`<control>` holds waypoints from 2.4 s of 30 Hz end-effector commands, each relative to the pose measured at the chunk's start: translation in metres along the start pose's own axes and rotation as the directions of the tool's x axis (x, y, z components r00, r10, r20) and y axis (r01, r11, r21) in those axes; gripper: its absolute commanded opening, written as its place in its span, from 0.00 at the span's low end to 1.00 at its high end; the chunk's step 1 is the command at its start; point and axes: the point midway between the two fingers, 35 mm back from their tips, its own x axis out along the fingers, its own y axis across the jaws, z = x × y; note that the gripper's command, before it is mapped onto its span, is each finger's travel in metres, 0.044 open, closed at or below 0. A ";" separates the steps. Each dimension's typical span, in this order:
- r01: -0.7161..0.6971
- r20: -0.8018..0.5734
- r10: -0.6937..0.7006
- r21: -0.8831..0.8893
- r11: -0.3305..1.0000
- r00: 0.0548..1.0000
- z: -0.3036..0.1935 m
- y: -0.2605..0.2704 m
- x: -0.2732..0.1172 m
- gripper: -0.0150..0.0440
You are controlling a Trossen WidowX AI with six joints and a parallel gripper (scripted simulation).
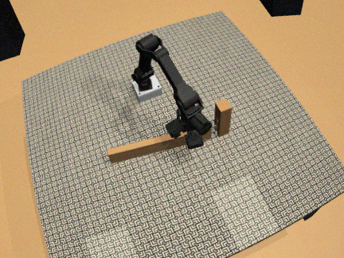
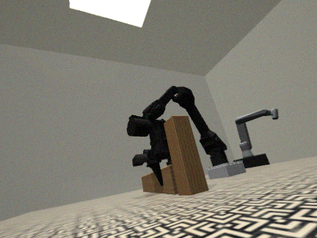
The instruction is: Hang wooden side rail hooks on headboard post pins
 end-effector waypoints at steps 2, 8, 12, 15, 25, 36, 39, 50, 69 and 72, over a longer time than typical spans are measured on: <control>0.001 0.005 -0.001 -0.067 0.998 1.000 0.001 0.000 0.000 0.25; 0.001 0.005 -0.001 -0.121 0.993 1.000 0.001 0.003 0.000 0.25; 0.001 0.005 -0.001 -0.155 0.988 1.000 0.001 0.005 0.000 0.25; 0.001 0.005 -0.001 -0.158 0.987 1.000 0.000 0.006 0.000 0.25; 0.001 0.005 0.000 -0.158 0.987 1.000 0.000 0.011 0.000 0.25; 0.001 0.005 0.000 -0.158 0.987 1.000 -0.001 0.015 0.000 0.25; 0.001 0.005 0.000 -0.158 0.987 1.000 -0.001 0.017 0.000 0.25; 0.014 0.004 -0.014 -0.146 0.989 1.000 0.000 0.011 0.000 0.25; 0.001 0.005 0.000 -0.158 0.987 1.000 0.000 0.011 -0.003 0.25; 0.001 0.005 0.000 -0.158 0.987 1.000 0.000 0.011 -0.003 0.25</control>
